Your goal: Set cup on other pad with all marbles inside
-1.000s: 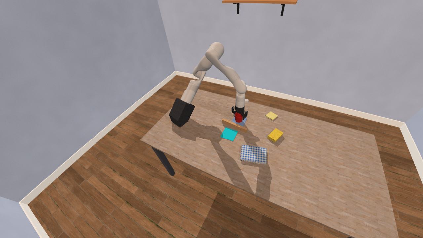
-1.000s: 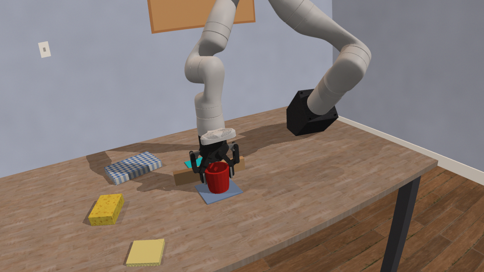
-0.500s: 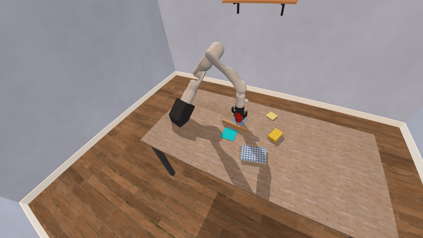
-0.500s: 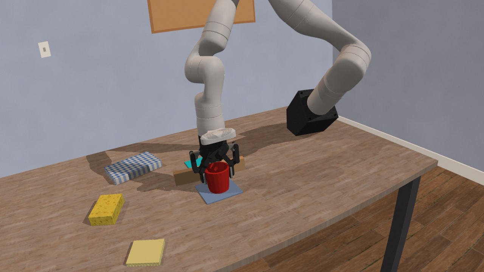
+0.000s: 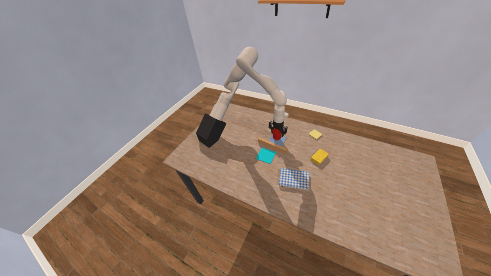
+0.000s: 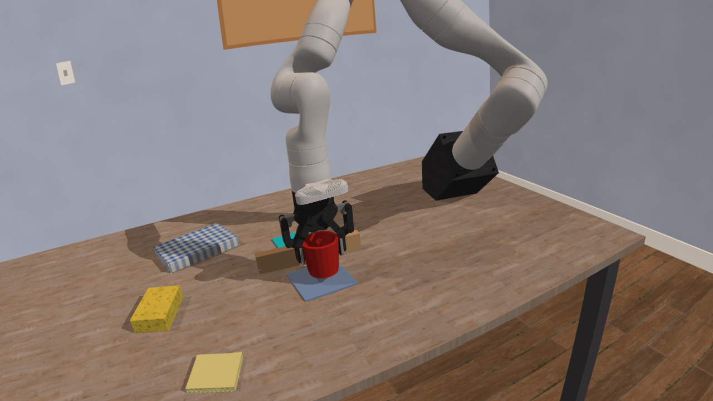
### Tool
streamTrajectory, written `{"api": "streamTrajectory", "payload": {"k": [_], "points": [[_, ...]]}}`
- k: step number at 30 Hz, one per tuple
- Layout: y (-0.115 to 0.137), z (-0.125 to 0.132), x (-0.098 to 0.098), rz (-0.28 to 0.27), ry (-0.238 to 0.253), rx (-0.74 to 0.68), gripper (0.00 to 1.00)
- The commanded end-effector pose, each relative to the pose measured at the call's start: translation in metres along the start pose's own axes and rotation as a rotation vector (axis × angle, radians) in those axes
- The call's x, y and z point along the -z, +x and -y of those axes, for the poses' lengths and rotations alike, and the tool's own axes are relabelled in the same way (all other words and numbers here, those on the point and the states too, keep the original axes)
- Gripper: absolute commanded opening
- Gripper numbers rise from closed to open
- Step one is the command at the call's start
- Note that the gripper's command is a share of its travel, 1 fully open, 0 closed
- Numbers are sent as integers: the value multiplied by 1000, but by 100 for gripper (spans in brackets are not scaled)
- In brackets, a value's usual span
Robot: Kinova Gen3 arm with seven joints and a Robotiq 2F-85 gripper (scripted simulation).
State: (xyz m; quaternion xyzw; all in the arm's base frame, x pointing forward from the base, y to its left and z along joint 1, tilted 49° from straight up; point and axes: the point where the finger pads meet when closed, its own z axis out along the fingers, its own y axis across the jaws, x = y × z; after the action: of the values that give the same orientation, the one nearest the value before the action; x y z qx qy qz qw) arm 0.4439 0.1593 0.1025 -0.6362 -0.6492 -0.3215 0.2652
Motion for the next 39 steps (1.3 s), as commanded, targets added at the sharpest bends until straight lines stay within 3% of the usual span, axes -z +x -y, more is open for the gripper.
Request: {"api": "streamTrajectory", "payload": {"k": [1, 17, 39], "points": [[-3, -3, 12, 3, -13, -5, 82], [-3, -3, 44, 3, -13, -5, 82], [-6, -3, 46, 3, -13, -5, 82]]}}
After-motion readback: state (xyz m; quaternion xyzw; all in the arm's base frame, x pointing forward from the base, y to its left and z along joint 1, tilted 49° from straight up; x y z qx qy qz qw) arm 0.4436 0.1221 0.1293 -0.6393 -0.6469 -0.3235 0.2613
